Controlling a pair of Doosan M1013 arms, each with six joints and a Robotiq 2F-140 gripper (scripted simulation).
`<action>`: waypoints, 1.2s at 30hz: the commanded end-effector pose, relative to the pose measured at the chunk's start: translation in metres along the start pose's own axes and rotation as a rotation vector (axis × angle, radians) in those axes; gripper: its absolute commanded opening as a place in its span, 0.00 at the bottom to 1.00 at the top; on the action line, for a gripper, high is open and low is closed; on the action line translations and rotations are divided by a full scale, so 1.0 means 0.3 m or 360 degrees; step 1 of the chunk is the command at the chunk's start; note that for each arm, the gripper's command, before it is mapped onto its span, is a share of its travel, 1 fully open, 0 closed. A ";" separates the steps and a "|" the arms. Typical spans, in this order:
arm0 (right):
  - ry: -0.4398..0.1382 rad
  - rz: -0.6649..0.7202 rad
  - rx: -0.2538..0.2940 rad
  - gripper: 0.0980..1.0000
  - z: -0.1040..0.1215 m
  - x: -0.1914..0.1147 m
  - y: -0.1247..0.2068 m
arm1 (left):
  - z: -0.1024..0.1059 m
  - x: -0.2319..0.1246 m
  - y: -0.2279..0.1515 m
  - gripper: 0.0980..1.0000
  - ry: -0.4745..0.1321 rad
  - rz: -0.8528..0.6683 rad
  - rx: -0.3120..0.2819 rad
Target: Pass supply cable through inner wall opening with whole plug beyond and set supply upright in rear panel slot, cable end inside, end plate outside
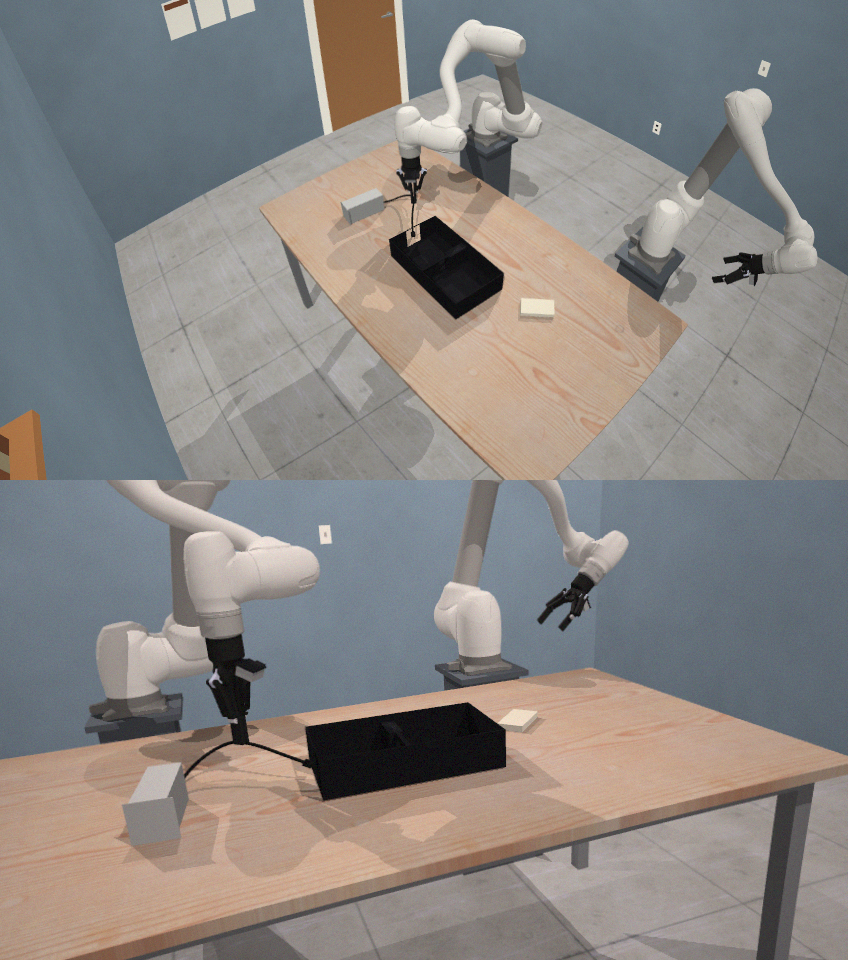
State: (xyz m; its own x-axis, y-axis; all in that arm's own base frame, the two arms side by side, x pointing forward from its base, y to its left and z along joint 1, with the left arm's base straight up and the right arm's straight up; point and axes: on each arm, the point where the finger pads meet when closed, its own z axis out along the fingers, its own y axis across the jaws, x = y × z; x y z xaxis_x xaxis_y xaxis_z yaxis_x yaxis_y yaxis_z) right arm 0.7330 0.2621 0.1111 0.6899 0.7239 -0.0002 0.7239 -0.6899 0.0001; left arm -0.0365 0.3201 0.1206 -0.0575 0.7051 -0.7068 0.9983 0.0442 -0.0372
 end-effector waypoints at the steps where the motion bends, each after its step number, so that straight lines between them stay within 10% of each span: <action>1: 0.0002 -0.0001 0.0000 0.00 -0.003 0.018 -0.002 | -0.001 0.000 0.000 1.00 0.0001 0.0000 0.0000; 36: 0.0002 -0.0008 0.0000 0.00 -0.005 0.109 -0.017 | -0.001 0.000 0.000 1.00 0.0001 0.0000 0.0000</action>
State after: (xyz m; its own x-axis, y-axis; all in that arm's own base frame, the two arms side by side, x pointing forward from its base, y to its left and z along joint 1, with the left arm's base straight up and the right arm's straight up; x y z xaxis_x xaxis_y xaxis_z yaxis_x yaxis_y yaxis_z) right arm 0.7515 0.2888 0.1114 0.6863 0.7273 -0.0003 0.7273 -0.6863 0.0001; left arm -0.0365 0.3201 0.1206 -0.0575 0.7051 -0.7068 0.9983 0.0442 -0.0372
